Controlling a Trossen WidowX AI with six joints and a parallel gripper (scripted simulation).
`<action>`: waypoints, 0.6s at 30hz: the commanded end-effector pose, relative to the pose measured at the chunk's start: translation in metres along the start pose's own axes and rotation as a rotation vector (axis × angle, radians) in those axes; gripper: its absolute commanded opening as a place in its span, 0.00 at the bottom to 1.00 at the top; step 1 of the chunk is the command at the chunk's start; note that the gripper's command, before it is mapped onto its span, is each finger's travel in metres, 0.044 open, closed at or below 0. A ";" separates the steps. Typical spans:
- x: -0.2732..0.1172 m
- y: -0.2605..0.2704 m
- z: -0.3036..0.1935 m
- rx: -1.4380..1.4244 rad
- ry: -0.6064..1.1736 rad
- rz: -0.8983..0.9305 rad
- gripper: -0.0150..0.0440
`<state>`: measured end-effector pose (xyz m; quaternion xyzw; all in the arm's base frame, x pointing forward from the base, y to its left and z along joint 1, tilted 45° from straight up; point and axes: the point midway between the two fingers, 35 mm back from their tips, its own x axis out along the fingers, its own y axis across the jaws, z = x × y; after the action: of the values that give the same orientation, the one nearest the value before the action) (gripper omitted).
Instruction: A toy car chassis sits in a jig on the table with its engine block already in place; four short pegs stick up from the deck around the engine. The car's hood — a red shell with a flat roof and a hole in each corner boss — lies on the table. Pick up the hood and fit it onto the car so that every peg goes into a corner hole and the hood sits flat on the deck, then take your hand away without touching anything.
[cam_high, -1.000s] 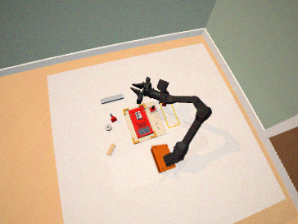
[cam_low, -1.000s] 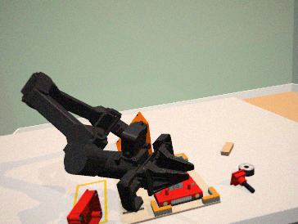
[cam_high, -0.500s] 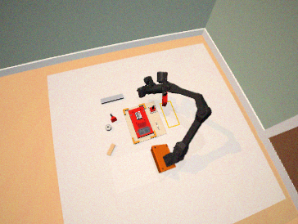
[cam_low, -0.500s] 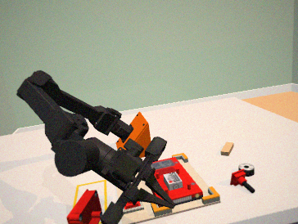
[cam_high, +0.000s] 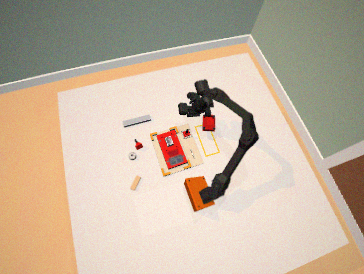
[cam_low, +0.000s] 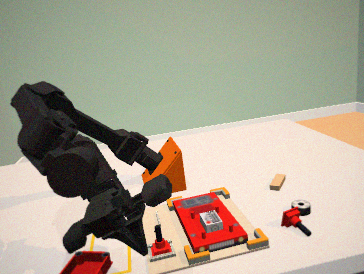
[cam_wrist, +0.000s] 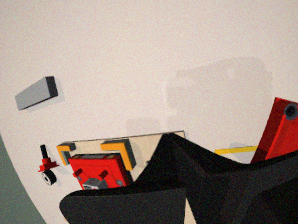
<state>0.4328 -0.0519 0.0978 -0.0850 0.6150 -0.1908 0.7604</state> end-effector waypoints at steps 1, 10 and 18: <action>-0.053 -0.055 -0.014 0.170 0.050 -0.284 0.25; -0.077 -0.079 -0.020 0.222 0.053 -0.412 0.25; -0.074 -0.080 -0.021 0.222 0.053 -0.412 0.25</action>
<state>0.3867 -0.0908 0.1864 -0.1191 0.5840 -0.4046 0.6936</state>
